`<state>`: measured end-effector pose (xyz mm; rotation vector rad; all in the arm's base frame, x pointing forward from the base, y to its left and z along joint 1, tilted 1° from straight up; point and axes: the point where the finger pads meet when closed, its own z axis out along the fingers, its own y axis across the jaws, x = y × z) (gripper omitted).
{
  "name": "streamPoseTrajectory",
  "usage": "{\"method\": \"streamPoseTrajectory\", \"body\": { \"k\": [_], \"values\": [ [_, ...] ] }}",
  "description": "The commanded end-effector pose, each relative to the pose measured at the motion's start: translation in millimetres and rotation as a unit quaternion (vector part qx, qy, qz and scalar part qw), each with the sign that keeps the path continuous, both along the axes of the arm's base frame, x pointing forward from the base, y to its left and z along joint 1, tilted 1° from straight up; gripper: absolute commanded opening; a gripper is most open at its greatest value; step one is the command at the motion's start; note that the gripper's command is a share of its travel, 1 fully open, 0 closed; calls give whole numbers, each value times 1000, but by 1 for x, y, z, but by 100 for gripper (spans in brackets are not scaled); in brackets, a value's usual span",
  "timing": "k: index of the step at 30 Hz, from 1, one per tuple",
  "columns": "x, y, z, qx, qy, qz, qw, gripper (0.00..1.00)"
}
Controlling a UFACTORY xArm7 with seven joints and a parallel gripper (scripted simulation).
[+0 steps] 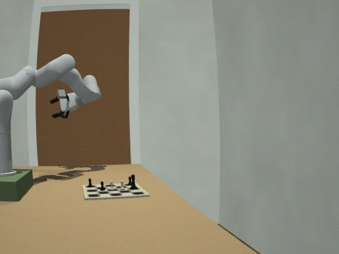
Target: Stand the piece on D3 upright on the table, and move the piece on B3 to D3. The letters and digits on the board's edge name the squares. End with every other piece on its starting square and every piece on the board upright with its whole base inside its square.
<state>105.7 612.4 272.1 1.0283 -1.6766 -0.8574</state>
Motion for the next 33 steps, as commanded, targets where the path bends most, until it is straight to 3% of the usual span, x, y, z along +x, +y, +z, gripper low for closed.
{"method": "streamPoseTrajectory", "body": {
  "k": [1, 20, 23, 25, 26, 27, 28, 29, 30, 31, 33],
  "values": [
    [0, 0, 2, 2, -1, 0, 1000, 100],
    [3, -1, -1, 1, -7, 2, 1000, 100],
    [23, -11, -24, -5, -40, 12, 999, 100],
    [49, -26, -54, -17, -82, 27, 996, 100],
    [49, -26, -54, -17, -82, 27, 996, 100],
    [66, -38, -72, -26, -109, 39, 993, 100],
    [66, -38, -72, -26, -109, 39, 993, 100],
    [85, -52, -93, -38, -138, 53, 988, 100],
    [85, -52, -93, -38, -138, 53, 988, 100],
    [107, -69, -115, -54, -170, 71, 981, 100],
    [107, -69, -115, -54, -170, 71, 981, 100]
  ]
}}
